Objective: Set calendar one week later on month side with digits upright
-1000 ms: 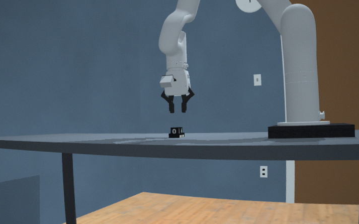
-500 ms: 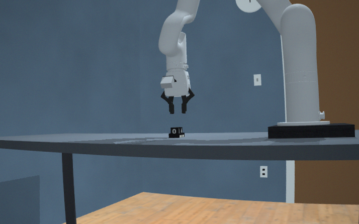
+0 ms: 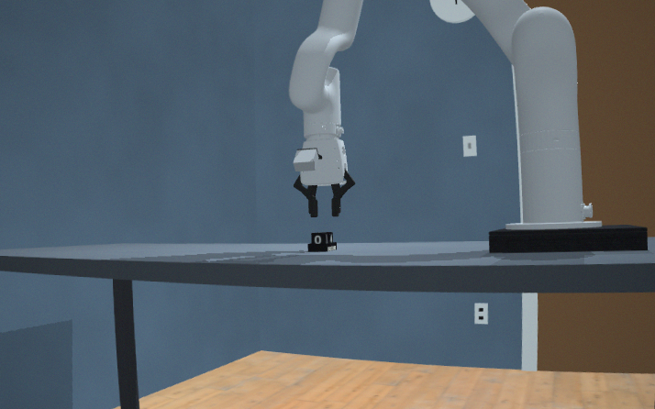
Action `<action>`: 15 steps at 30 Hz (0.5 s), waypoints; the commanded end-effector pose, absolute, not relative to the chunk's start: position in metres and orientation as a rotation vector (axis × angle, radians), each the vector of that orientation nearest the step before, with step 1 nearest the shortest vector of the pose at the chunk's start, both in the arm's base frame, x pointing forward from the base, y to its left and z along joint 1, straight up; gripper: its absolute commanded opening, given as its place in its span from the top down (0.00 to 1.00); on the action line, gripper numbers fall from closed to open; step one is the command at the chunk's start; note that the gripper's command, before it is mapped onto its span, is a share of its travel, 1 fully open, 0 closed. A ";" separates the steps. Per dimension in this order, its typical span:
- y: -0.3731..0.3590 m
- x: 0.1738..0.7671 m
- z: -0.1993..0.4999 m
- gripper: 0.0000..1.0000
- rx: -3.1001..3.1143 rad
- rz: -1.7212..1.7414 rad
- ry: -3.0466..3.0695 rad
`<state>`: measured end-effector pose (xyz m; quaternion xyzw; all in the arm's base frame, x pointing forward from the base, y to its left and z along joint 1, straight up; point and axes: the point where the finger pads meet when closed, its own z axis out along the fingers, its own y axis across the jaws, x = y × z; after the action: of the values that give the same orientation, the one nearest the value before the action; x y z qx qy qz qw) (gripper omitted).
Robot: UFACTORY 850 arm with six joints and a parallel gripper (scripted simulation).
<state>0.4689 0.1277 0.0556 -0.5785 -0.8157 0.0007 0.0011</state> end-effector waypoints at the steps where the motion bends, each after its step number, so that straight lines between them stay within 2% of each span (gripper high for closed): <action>1: 0.128 0.470 0.045 0.53 -1.817 0.000 -2.562; 15: 0.128 0.471 0.031 0.53 -1.817 0.000 -2.562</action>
<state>0.4696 0.1277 0.0348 -0.5785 -0.8157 0.0007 0.0011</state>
